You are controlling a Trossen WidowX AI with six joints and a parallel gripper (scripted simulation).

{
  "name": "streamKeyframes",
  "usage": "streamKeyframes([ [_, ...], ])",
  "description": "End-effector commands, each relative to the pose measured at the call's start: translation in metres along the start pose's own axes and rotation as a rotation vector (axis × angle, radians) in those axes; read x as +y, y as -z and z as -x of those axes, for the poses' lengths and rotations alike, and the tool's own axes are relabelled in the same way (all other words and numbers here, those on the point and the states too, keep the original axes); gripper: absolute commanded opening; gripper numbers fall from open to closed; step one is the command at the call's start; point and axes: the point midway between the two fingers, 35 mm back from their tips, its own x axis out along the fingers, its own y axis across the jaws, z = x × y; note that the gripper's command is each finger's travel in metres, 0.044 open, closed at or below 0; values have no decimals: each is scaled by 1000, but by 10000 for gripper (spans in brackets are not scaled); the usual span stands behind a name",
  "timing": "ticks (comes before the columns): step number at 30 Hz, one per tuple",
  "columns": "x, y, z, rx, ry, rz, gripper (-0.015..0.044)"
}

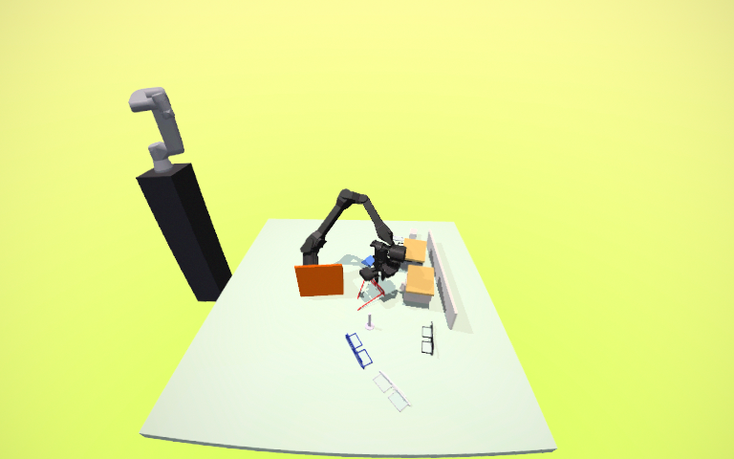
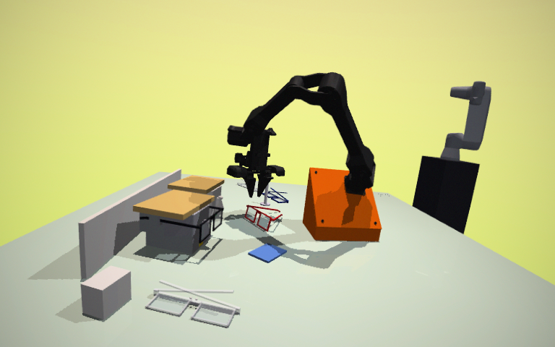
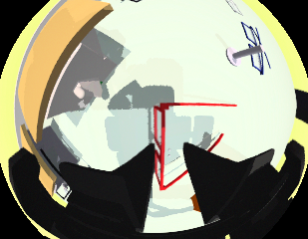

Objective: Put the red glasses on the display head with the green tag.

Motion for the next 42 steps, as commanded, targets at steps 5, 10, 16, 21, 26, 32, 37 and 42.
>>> streamKeyframes([
  [5, 1, 0, -1, 5, -4, 2, 120],
  [10, 2, -1, -8, 4, -4, 2, 120],
  [16, 3, -1, -17, 4, -4, 2, 120],
  [21, 4, -1, -26, 4, -4, 2, 120],
  [26, 5, -1, -34, 4, -4, 2, 120],
  [32, 6, -1, -44, 5, -5, 2, 120],
  [37, 7, 0, -52, 6, -5, 2, 120],
  [42, 7, 1, -60, 8, -6, 2, 120],
])
